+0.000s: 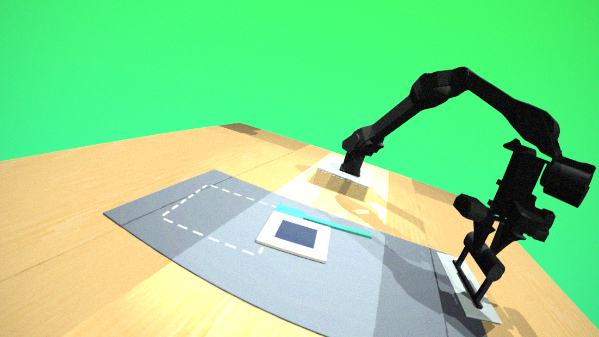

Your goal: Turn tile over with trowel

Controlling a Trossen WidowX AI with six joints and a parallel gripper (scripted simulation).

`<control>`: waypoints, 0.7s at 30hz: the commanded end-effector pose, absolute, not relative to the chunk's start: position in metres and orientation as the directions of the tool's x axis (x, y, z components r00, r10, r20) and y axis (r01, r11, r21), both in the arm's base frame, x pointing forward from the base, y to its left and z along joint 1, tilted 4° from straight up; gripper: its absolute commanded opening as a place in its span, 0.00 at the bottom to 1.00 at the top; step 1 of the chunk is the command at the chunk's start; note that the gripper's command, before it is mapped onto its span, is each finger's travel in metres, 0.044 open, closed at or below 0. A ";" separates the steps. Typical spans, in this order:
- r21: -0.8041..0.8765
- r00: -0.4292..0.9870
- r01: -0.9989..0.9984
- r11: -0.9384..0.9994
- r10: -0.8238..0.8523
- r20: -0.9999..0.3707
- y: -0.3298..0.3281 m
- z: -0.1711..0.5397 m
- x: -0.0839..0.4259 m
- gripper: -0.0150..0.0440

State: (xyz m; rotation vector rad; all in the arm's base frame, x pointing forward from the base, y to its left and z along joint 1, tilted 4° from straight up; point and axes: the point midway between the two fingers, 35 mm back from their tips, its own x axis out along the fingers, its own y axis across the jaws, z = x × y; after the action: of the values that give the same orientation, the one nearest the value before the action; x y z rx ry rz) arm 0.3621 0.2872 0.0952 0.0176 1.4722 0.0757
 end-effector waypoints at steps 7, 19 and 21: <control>0.074 0.095 0.155 0.985 0.060 -0.994 0.287 0.094 0.362 0.47; 0.099 0.095 0.492 0.865 0.060 -0.994 0.287 0.094 0.362 0.47; 0.102 0.095 0.543 0.834 0.060 -0.994 0.287 0.094 0.362 0.47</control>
State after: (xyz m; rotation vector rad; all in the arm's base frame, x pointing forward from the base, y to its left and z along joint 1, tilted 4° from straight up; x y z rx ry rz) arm 0.3625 0.2867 0.0951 0.4394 1.4540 -0.3124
